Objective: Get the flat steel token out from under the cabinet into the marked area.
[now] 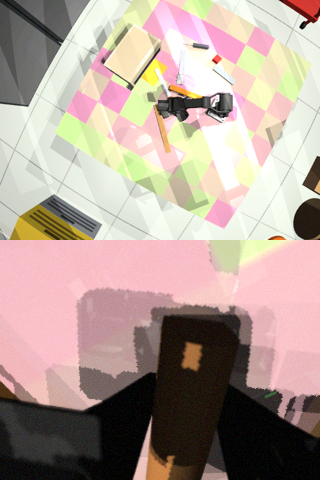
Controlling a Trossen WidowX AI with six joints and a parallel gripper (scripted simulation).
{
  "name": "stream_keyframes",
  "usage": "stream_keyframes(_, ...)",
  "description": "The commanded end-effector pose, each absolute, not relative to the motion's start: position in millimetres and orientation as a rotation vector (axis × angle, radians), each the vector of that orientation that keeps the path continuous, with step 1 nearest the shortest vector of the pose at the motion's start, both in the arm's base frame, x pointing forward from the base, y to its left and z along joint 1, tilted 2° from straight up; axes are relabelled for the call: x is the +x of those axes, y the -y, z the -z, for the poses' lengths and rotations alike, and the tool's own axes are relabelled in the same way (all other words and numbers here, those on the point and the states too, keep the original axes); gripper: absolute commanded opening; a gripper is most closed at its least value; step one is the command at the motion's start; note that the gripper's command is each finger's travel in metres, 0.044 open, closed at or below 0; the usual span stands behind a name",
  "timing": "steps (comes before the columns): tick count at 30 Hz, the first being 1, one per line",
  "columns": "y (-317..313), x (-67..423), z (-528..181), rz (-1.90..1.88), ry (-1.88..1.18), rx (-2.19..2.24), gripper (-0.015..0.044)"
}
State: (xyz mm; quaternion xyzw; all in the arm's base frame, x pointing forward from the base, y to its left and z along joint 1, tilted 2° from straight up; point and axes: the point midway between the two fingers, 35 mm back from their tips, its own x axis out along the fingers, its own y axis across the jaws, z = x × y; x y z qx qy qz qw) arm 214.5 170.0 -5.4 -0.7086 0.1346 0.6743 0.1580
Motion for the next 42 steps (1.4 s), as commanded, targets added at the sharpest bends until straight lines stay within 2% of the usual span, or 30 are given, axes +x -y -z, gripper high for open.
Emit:
stream_keyframes(1, -170, 215, 4, -1.902, -0.423, -2.003, 0.0)
stream_keyframes(42, -132, 230, 4, -1.883, -0.454, -1.986, 0.0)
